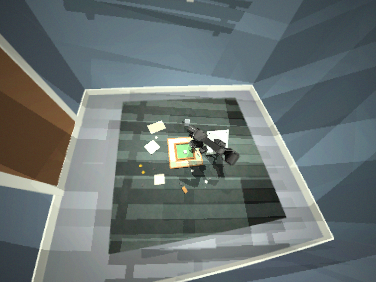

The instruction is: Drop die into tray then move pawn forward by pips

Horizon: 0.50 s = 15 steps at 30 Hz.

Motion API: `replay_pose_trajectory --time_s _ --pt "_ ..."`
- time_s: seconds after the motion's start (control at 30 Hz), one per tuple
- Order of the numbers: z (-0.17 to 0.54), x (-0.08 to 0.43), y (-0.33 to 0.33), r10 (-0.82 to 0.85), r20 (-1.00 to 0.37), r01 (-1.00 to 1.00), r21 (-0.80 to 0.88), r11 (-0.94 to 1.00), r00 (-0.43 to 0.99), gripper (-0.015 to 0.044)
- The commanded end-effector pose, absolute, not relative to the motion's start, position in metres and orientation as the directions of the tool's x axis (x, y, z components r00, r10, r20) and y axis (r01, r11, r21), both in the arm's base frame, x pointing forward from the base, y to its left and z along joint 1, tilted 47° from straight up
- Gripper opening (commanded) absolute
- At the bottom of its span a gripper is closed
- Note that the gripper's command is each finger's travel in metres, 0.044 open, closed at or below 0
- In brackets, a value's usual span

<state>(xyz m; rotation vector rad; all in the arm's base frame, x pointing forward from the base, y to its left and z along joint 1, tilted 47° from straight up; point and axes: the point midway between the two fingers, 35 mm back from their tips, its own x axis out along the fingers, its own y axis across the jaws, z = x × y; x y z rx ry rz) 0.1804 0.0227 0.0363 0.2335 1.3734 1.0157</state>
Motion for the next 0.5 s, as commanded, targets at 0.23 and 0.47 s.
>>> replay_pose_trajectory --time_s 0.23,0.47 --pt "-0.012 0.177 0.006 0.707 -0.695 -0.461 0.676 0.576 -0.135 0.0000" --pt "-0.042 0.170 -0.001 0.708 -0.693 -0.461 0.677 0.573 -0.136 0.0000"
